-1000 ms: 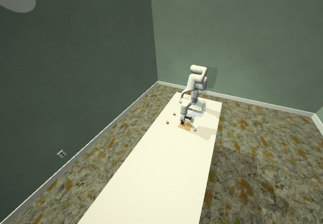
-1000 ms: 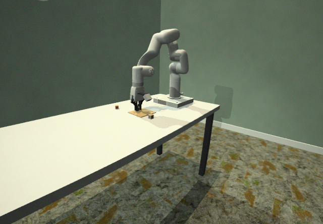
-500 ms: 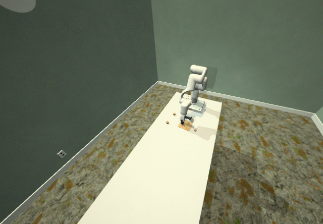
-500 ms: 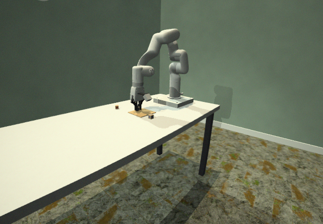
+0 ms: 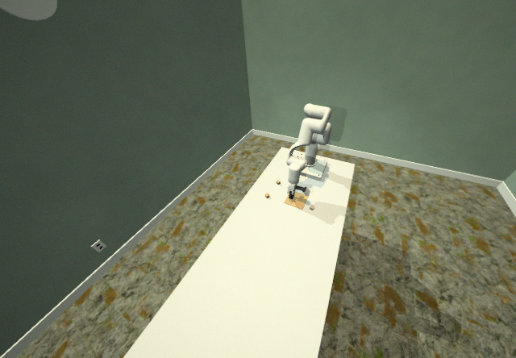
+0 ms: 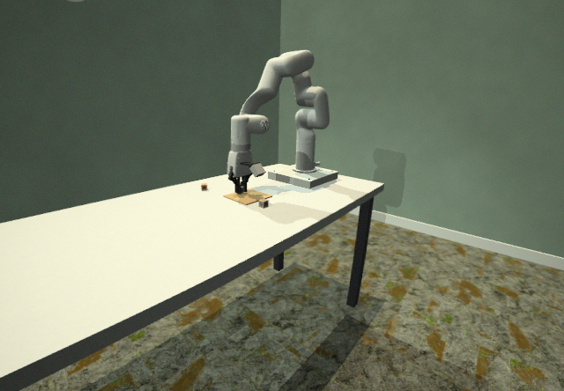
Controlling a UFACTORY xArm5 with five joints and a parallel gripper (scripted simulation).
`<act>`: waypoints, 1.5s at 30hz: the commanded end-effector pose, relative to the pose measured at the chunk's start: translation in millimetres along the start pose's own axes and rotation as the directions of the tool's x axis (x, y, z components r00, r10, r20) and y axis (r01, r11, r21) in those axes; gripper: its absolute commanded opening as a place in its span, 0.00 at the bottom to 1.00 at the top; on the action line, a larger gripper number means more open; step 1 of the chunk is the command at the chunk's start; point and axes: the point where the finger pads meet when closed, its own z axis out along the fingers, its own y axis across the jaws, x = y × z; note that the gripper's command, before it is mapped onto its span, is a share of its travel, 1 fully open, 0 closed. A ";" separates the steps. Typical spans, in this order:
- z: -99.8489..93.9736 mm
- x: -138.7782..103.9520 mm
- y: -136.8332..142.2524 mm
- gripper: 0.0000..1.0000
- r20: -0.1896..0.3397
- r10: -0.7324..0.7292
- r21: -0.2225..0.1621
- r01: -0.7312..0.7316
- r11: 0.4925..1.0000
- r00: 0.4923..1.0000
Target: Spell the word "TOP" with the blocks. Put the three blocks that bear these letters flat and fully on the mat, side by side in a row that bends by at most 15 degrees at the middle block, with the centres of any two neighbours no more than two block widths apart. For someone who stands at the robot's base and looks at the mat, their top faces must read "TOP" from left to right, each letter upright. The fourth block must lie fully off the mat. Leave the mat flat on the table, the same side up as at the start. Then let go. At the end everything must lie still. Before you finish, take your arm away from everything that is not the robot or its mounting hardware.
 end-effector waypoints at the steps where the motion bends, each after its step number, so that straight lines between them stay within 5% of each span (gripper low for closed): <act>1: -1.1 -0.1 1.3 0.21 0.000 0.000 -0.003 0.000 1.000 1.000; 45: 2.9 0.8 1.4 0.21 0.000 0.000 -0.003 0.000 1.000 1.000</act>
